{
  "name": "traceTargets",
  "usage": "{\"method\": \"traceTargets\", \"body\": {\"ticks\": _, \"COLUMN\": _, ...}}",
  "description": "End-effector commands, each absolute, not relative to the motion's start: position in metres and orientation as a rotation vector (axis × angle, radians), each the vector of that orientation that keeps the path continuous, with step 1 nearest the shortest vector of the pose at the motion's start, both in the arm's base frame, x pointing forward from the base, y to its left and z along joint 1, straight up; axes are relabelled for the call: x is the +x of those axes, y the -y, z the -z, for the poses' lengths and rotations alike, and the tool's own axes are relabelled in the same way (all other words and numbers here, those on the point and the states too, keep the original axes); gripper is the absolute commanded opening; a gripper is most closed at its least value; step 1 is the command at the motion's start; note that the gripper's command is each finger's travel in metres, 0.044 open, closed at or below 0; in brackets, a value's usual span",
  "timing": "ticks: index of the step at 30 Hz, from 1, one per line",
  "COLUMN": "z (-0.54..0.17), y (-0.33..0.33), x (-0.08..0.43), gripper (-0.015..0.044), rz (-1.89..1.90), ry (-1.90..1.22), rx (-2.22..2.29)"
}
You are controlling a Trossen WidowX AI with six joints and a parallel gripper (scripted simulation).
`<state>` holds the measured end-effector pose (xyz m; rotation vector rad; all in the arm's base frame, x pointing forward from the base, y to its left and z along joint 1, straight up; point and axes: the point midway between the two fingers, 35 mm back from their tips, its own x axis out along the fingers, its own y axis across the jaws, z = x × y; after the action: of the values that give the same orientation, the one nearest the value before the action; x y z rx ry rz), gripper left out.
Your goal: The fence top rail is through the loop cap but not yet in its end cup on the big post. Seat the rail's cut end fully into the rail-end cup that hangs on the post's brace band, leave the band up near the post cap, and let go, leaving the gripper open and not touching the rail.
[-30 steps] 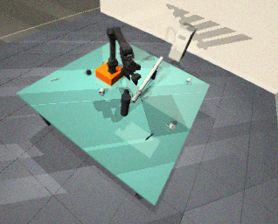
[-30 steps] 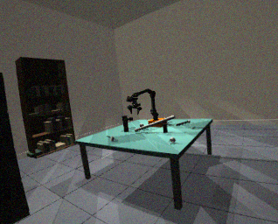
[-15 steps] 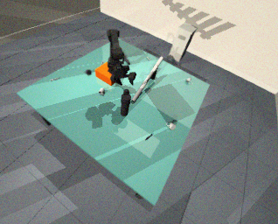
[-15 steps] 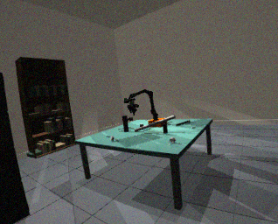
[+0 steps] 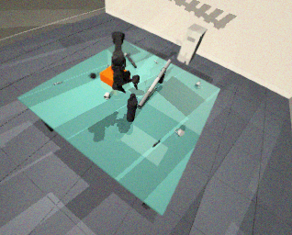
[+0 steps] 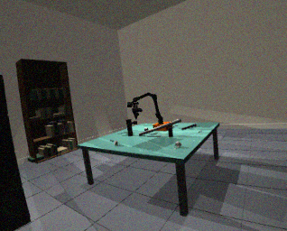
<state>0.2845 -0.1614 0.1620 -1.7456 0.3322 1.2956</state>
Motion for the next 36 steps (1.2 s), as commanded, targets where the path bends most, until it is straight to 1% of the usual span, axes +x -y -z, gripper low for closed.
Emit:
{"method": "traceTargets", "body": {"ticks": 1, "z": -0.143, "y": 0.160, "x": 0.283, "gripper": 0.0440, "rz": -1.305, "ry": -0.324, "rx": -1.736}}
{"method": "traceTargets", "body": {"ticks": 36, "z": -0.100, "y": 0.146, "x": 0.304, "gripper": 0.0440, "rz": -1.304, "ry": -0.322, "rx": -1.736}}
